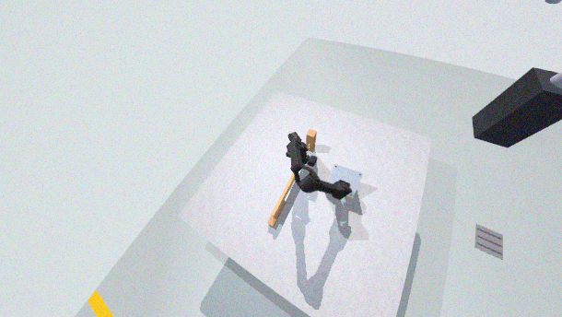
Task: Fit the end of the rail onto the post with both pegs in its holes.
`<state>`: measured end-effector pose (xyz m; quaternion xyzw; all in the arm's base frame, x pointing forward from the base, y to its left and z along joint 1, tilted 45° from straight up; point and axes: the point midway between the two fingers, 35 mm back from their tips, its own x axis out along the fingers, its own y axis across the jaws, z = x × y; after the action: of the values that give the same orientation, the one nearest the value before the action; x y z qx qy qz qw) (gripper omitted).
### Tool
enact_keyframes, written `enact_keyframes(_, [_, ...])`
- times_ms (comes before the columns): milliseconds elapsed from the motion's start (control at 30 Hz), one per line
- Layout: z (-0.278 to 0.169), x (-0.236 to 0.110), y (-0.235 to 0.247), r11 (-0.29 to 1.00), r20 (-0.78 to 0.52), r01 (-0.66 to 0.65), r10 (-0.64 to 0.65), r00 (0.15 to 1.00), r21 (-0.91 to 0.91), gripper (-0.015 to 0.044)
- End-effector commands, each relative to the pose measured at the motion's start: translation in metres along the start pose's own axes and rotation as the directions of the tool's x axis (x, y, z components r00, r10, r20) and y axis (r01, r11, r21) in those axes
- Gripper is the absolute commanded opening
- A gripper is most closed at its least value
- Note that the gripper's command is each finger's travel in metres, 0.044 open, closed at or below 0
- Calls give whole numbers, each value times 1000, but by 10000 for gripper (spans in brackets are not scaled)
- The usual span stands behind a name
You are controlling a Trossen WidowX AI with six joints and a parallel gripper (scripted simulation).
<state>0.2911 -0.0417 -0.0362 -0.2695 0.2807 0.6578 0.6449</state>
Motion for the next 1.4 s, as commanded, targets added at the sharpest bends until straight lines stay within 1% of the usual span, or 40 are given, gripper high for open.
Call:
enact_keyframes(0, [2,-1,-1,1000,-4,5,-5,1000,0,0])
enact_keyframes(1367, [-1,-5,-2,1000,-5,5,-5,1000,0,0])
